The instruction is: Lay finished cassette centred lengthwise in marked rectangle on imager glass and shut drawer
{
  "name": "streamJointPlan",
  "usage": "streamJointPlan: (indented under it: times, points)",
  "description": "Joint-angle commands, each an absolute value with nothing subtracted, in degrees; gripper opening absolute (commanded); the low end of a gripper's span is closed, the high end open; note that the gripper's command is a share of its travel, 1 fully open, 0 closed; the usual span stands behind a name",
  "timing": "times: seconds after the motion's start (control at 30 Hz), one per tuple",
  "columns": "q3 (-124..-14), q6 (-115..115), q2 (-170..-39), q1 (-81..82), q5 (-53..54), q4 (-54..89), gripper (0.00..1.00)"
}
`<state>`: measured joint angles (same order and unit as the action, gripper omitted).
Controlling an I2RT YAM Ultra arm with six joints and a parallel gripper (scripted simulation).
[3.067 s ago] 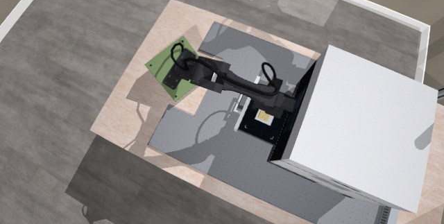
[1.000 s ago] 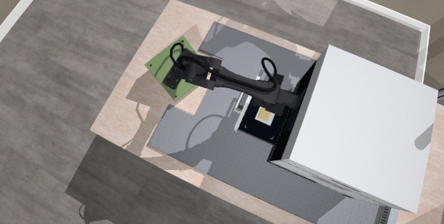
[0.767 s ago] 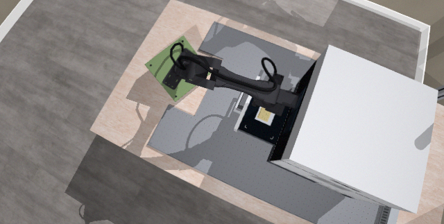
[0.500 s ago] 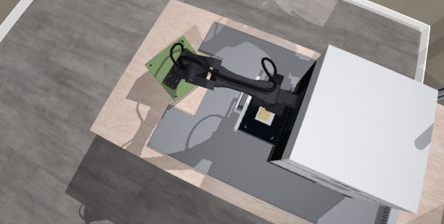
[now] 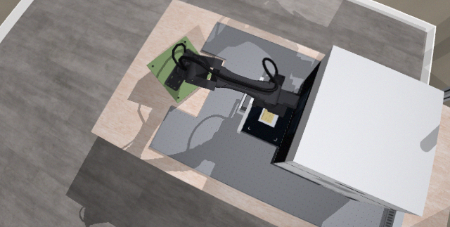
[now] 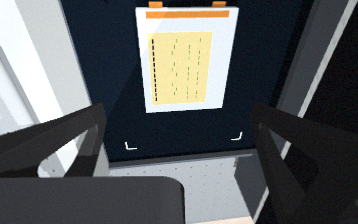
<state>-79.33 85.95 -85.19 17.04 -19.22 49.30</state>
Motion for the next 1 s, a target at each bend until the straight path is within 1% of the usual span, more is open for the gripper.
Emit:
streamJointPlan:
  times: [0.0, 0.87, 0.97]
  points:
    - [-77.65, 85.56, -82.48, 17.92, -19.25, 48.69, 1.0]
    - [-72.51, 83.8, -76.08, 19.78, -20.65, 51.61, 1.0]
    - [-73.46, 83.69, -75.74, 19.89, -20.51, 51.72, 1.0]
